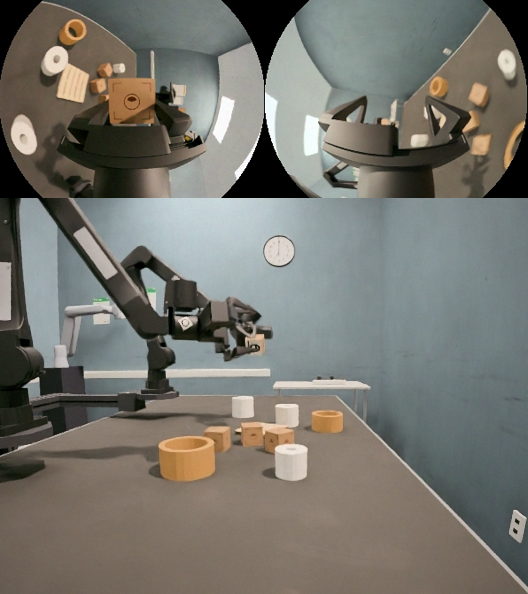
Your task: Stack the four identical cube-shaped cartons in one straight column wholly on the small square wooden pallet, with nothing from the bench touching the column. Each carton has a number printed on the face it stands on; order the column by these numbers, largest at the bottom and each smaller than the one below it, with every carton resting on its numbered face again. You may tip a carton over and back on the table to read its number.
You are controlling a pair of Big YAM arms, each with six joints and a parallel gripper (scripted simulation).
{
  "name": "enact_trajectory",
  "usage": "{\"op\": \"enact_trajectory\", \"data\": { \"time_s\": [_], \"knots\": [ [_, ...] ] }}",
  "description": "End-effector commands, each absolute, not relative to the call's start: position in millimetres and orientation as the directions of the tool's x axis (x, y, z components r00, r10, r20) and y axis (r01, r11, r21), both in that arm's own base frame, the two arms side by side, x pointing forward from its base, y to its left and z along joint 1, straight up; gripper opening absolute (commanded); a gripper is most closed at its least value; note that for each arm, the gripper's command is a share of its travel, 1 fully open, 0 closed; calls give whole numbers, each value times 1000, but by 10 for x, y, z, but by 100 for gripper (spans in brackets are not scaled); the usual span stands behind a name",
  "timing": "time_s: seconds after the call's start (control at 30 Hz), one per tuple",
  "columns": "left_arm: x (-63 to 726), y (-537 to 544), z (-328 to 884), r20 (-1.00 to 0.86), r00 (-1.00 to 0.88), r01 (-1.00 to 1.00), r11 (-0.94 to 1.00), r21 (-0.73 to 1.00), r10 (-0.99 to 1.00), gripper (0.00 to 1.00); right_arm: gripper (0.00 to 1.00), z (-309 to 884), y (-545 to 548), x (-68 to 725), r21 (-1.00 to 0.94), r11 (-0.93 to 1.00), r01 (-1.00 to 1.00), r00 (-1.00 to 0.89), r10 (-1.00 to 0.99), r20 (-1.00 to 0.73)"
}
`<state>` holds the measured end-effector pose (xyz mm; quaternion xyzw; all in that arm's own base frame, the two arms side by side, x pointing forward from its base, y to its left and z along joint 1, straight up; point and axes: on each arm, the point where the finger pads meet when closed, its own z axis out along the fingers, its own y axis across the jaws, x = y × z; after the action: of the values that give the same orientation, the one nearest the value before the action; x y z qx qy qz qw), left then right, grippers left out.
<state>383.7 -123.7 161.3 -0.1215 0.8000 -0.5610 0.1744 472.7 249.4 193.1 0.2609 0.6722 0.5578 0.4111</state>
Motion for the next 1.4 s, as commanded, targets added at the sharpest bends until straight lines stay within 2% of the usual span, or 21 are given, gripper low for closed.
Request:
{"op": "enact_trajectory", "data": {
  "time_s": [0.0, 0.2, 0.37, 0.57, 0.77, 0.87, 1.0, 1.37],
  "knots": [
    [4113, -1020, 1580, -270, -893, 125, 378, -917, -359, 46, 100, 2151, 2322, 4999, 875, 454, -169, -458, 749, -478],
    [4176, -801, 1301, -267, -897, 123, 381, -916, -353, 46, 100, 2078, 2021, 5102, 779, 612, -139, -430, 671, -604],
    [4283, -476, 919, -261, -898, 119, 377, -919, -353, 46, 100, 1981, 1517, 5179, 601, 796, -73, -430, 518, -739],
    [4387, -168, 557, -259, -899, 118, 374, -920, -354, 46, 100, 1896, 981, 5138, 375, 927, -23, -483, 318, -816],
    [4450, 19, 336, -267, -898, 126, 377, -918, -350, 46, 100, 1850, 648, 5045, 213, 977, -20, -539, 169, -825],
    [4515, 211, 114, -259, -899, 119, 373, -920, -353, 46, 100, 1823, 324, 4908, 78, 997, -23, -602, 48, -797],
    [4578, 390, -94, -236, -901, 96, 364, -926, -364, 46, 100, 1817, 60, 4759, -7, 1000, -25, -657, -22, -754],
    [4587, 432, -239, -172, -913, 32, 356, -934, -370, 46, 100, 1828, -18, 4746, -4, 1000, 0, -676, -3, -737]
  ]
}}
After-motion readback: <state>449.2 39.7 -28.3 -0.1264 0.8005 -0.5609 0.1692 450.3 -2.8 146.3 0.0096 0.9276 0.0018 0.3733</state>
